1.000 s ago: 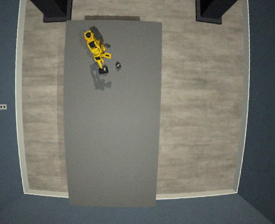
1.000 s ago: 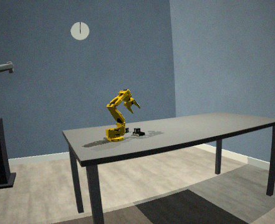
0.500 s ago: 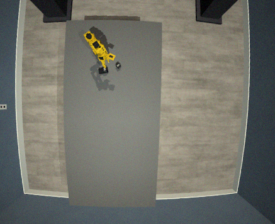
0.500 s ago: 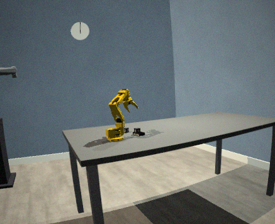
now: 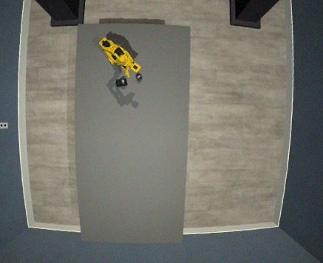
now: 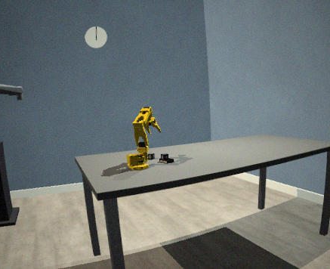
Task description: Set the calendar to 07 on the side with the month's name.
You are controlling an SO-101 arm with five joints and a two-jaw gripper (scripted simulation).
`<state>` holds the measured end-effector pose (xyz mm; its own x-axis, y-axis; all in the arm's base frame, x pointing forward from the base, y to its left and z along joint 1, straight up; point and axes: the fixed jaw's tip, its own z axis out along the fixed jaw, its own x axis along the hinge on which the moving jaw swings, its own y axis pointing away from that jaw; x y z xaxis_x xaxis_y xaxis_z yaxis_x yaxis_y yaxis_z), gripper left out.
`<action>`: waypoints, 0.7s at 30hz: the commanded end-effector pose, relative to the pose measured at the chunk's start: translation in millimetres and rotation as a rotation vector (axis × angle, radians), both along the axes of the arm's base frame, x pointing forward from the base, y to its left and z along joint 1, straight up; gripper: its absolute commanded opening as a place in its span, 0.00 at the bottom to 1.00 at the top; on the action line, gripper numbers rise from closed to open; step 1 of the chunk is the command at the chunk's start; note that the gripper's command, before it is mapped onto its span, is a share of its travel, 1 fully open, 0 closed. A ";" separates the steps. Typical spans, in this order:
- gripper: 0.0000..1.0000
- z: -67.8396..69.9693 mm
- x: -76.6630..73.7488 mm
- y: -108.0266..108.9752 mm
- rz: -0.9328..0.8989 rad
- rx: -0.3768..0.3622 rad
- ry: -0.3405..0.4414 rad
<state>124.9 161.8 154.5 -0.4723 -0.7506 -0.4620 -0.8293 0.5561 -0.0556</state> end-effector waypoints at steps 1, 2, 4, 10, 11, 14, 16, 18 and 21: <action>0.35 9.9 -3.0 14.3 -0.070 0.082 0.024; 0.35 10.0 -4.3 16.8 -0.084 0.091 0.036; 0.35 10.2 -6.9 21.4 -0.111 0.107 0.059; 0.35 10.4 -12.2 30.2 -0.165 0.137 0.104; 0.35 10.4 -12.2 30.2 -0.165 0.137 0.104; 0.35 10.5 -14.6 33.8 -0.187 0.149 0.123; 0.35 10.5 -15.7 35.5 -0.198 0.154 0.132; 0.35 10.5 -16.5 36.7 -0.205 0.158 0.139; 0.35 10.5 -17.2 37.7 -0.212 0.161 0.145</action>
<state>107.5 194.1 155.4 -0.6844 -0.5802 -0.4415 -0.6894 0.7122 0.1326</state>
